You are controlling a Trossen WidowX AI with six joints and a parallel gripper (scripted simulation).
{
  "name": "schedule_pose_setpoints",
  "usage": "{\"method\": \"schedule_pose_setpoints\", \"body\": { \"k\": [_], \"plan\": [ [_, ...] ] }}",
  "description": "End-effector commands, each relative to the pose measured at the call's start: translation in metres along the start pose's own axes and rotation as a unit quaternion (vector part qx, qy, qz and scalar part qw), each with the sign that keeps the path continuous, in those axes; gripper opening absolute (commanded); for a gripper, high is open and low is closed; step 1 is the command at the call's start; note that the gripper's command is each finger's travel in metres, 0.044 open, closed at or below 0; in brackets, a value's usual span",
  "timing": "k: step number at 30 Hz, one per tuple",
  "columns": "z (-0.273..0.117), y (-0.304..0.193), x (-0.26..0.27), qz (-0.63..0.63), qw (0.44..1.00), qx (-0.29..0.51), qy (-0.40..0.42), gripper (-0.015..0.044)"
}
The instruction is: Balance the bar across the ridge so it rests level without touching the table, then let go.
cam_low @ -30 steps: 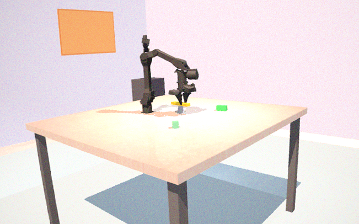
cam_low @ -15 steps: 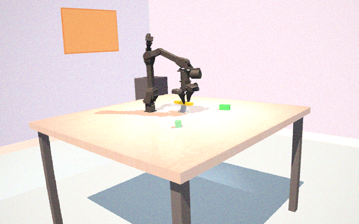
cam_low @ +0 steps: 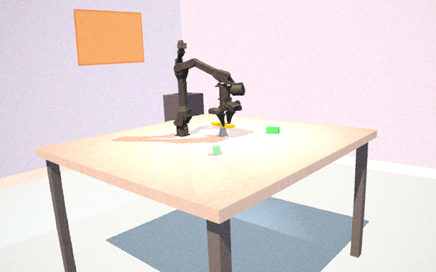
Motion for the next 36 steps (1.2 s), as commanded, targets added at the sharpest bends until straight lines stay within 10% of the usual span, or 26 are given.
{"method": "schedule_pose_setpoints", "body": {
  "k": [1, 15, 22, 36],
  "plan": [
    [0.0, 0.0, 0.0, 0.0, 1.0, 0.0, 0.0, 0.0],
    [0.0, 0.0, 0.0, 0.0, 1.0, 0.0, 0.0, 0.0],
    [0.0, 0.0, 0.0, 0.0, 1.0, 0.0, 0.0, 0.0167],
    [0.0, 0.0, 0.0, 0.0, 1.0, 0.0, 0.0, 0.0168]
  ]
}}
Point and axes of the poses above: the point midway between the two fingers, 35 mm back from their tips, its own z axis out along the fingers, its own x axis across the jaws, y = z × x, the point moved 1 cm from there along -z, back along the fingers, and after that the axes turned 9 degrees about -z, right-handed, at the moved point
